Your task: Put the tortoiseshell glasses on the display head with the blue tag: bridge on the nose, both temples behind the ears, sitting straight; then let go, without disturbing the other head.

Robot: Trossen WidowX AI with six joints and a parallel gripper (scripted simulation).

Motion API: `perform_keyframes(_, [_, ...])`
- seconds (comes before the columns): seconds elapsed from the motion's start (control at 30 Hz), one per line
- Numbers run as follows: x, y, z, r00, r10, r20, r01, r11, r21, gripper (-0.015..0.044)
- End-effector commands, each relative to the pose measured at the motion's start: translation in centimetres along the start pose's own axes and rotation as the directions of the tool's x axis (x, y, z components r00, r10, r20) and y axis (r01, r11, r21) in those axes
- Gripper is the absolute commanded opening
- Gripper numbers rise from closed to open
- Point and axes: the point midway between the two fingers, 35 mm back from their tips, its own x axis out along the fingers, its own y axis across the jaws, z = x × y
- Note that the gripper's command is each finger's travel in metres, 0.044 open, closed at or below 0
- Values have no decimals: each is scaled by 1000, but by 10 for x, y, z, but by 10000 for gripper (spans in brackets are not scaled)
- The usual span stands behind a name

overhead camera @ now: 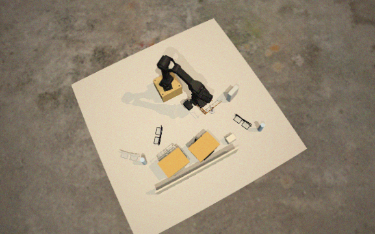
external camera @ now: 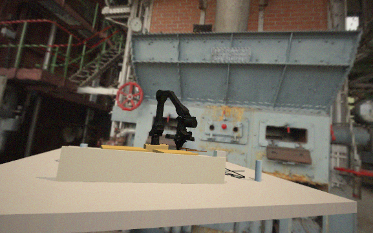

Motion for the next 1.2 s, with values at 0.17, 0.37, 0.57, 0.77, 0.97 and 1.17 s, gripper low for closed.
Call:
perform_keyframes(0.17, [-37, 0, 4, 1000, 8, 19, -8, 1000, -3, 0])
perform_keyframes(0.37, [-38, 5, 13, 1000, 8, 20, -8, 1000, -3, 0])
perform_keyframes(0.57, [-40, 16, 35, 1000, 9, 22, -9, 1000, -3, 0])
perform_keyframes(0.77, [-40, 28, 57, 1000, 10, 24, -10, 1000, -3, 0])
perform_keyframes(0.97, [-40, 35, 70, 1000, 11, 25, -11, 1000, -3, 0])
perform_keyframes(1.17, [-29, 36, 71, 1000, 11, 25, -11, 1000, -3, 0])
